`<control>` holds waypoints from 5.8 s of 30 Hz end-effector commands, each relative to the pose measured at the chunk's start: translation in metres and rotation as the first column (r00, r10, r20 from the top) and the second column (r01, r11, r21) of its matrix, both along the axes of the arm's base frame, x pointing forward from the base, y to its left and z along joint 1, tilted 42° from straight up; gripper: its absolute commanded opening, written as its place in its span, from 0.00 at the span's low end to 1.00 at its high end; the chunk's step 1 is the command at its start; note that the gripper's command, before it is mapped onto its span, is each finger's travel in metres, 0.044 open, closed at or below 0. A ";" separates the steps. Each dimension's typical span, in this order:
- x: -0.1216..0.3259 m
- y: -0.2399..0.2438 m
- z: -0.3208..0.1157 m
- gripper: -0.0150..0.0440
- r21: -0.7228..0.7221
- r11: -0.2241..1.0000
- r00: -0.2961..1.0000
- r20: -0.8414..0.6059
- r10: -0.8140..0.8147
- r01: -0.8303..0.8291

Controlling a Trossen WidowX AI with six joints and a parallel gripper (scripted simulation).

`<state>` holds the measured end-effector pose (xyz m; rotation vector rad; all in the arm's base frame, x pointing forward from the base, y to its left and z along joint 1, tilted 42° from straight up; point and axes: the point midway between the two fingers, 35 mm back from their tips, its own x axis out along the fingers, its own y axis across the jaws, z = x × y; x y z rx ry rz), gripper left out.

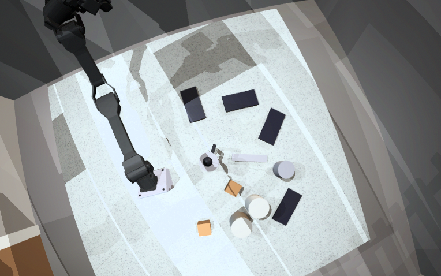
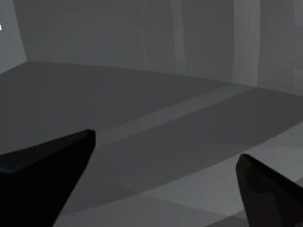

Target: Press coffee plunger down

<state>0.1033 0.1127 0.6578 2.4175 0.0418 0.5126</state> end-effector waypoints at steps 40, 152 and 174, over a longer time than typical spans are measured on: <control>0.110 -0.266 -0.189 1.00 0.917 -0.318 0.937 -0.134 0.322 0.241; 0.128 -0.169 -0.553 0.45 -0.973 -0.214 0.977 -0.125 0.175 -0.087; 0.131 -0.144 -0.579 0.45 -0.975 -0.209 0.978 -0.117 0.171 -0.080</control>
